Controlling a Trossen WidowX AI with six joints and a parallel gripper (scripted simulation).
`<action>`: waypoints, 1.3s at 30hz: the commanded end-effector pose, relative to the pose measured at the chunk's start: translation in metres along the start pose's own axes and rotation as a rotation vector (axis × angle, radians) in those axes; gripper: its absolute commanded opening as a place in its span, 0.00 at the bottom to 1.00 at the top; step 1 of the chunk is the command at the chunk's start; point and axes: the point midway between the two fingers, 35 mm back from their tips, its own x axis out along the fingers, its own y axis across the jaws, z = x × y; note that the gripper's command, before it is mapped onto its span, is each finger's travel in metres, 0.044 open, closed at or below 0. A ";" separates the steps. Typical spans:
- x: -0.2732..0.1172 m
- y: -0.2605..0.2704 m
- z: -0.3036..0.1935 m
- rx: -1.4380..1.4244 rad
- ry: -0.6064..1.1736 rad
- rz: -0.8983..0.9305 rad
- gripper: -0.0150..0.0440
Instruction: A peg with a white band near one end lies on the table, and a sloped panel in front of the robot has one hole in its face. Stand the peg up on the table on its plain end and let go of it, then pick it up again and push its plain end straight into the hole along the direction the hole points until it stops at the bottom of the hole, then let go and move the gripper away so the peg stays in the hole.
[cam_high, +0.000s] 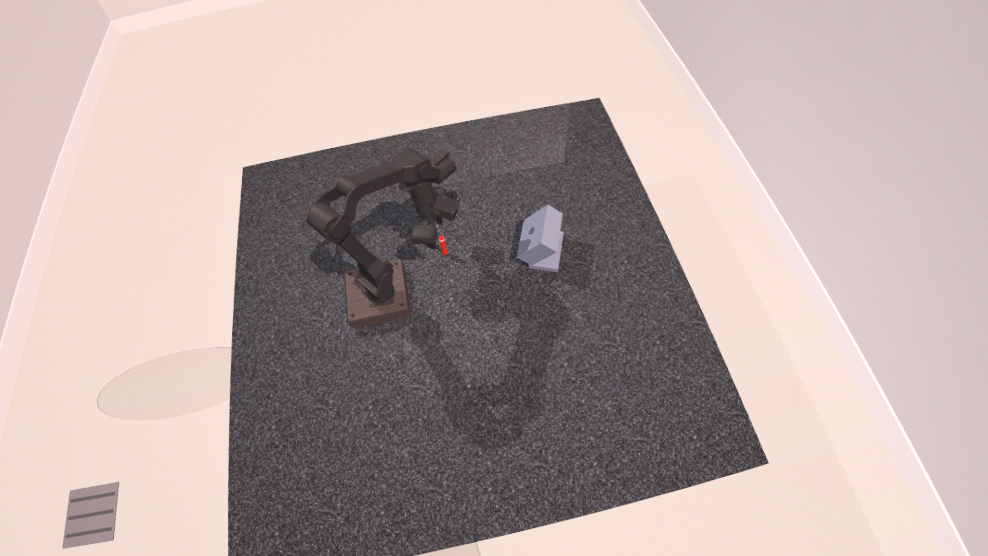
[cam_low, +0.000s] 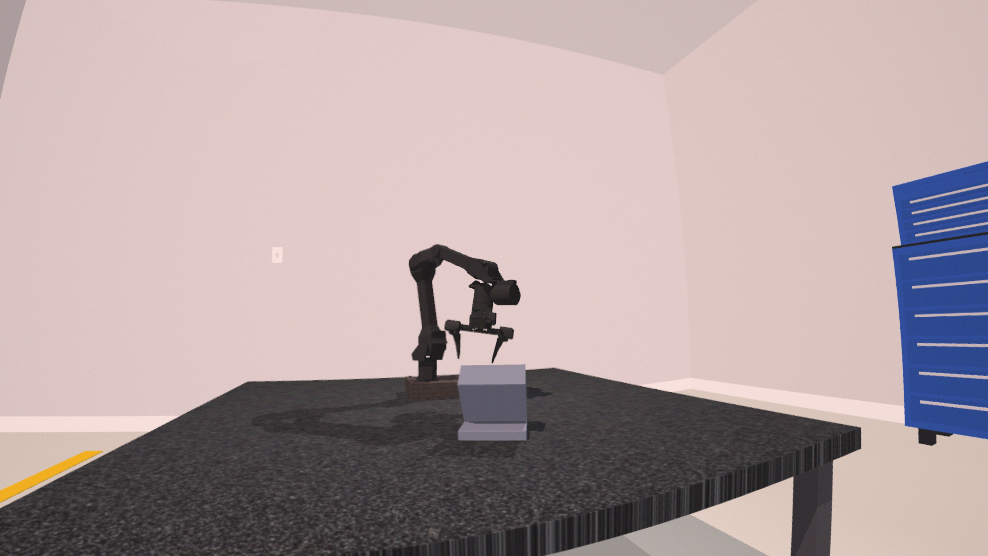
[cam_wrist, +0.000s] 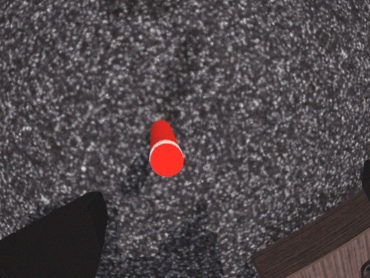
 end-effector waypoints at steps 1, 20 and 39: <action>-0.002 0.009 0.005 -0.029 0.078 0.088 1.00; 0.014 0.018 0.006 0.009 0.123 0.151 1.00; 0.040 0.023 0.004 0.010 0.123 0.151 1.00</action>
